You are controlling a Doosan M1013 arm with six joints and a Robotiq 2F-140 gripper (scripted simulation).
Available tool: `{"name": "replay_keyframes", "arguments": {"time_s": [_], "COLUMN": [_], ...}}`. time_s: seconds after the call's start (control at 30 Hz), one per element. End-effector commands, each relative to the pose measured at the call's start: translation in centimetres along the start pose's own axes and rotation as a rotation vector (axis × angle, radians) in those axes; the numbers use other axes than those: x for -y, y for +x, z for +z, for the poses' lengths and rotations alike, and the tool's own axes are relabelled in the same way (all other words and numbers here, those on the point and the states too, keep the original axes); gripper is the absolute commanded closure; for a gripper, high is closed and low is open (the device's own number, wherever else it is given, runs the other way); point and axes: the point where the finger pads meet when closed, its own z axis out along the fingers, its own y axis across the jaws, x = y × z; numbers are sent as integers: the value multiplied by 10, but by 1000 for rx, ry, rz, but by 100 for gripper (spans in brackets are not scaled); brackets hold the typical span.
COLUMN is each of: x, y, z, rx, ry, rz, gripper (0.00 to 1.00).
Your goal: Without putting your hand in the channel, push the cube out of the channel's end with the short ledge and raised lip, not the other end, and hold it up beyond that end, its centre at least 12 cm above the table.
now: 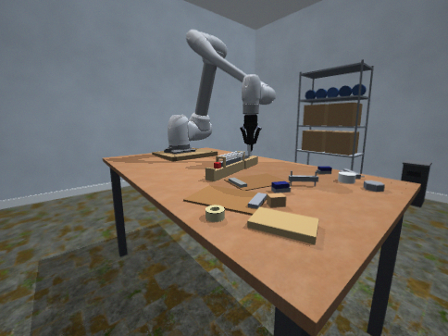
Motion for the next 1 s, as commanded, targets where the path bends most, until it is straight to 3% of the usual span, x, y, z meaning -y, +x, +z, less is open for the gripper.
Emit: {"name": "replay_keyframes", "arguments": {"time_s": [0.0,0.67,0.73,0.9,0.97], "x": [-2,-2,-2,-2,-2], "y": [3,19,19,19,19], "z": [3,3,-5,-57,-66], "rx": [0,0,0,0,0], "ry": [-2,-2,-2,-2,-2], "rz": [-6,-6,-6,-6,-6], "gripper": [100,100,100,100,100]}}
